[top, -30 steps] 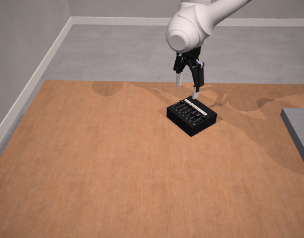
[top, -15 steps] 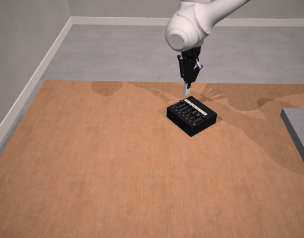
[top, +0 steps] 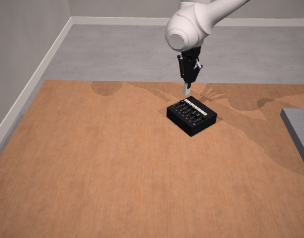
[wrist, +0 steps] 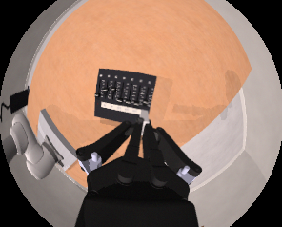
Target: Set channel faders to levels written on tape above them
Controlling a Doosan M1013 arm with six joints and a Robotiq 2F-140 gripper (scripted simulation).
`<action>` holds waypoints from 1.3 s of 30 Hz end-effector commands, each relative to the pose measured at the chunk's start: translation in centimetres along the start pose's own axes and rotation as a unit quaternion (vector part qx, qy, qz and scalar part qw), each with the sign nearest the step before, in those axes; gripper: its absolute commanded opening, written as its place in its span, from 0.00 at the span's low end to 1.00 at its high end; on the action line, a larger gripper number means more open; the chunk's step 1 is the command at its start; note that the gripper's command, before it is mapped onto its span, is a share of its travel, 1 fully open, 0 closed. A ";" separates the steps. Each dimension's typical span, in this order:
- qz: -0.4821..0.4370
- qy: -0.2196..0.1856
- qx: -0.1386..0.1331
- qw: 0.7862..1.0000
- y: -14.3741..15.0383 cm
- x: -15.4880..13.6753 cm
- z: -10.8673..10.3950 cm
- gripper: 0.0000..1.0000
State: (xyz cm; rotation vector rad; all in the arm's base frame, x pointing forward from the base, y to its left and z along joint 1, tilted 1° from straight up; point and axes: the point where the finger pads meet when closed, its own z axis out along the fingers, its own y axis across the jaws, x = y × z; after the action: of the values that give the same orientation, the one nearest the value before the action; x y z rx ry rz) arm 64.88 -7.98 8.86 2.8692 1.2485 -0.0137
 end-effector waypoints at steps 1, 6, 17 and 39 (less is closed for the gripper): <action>0.000 0.000 0.000 1.000 0.0 0.0 0.0 0.00; 0.000 0.000 0.000 1.000 0.0 0.0 0.0 0.00; 0.000 0.000 0.000 1.000 0.0 0.0 0.3 0.00; 0.000 0.000 0.000 1.000 0.0 0.0 1.7 0.00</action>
State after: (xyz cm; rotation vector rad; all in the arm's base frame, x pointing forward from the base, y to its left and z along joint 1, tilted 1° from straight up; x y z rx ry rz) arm 64.87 -8.04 7.23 2.8693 1.2491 -0.0135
